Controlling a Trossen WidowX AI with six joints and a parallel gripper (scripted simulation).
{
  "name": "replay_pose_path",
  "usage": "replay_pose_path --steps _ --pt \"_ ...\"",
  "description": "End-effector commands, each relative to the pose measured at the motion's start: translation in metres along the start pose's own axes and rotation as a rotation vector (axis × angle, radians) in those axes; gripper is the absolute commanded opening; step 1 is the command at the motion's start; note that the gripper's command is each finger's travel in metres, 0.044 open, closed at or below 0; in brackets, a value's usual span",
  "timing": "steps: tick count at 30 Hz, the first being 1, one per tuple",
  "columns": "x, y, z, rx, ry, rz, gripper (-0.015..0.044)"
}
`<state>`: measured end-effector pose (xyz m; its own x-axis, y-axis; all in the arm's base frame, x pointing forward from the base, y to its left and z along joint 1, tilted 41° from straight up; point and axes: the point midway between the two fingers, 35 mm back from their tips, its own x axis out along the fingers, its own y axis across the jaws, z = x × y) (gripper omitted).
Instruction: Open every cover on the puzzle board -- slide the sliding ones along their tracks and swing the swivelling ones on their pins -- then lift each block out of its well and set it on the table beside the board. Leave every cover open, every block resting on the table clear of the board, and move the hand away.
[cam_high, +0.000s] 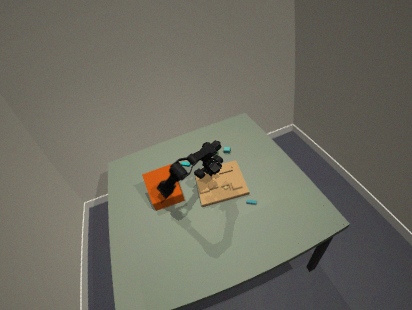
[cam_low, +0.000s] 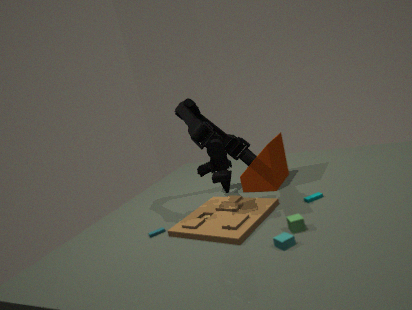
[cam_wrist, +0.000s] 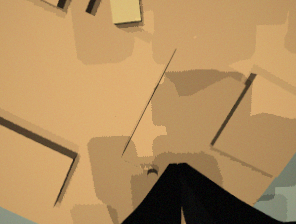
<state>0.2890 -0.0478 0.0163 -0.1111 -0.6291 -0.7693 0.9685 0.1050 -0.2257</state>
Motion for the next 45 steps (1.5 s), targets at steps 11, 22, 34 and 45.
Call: replay_pose_path --steps 11,22,34,45 --pt "0.004 -0.048 -0.044 0.524 -0.01 -0.009 0.0" --pt "0.004 -0.048 -0.044 0.524 -0.01 -0.009 0.0" --pt "0.004 -0.048 -0.044 0.524 -0.01 -0.009 0.0" --pt "0.009 -0.047 -0.044 0.524 -0.01 -0.008 0.0"
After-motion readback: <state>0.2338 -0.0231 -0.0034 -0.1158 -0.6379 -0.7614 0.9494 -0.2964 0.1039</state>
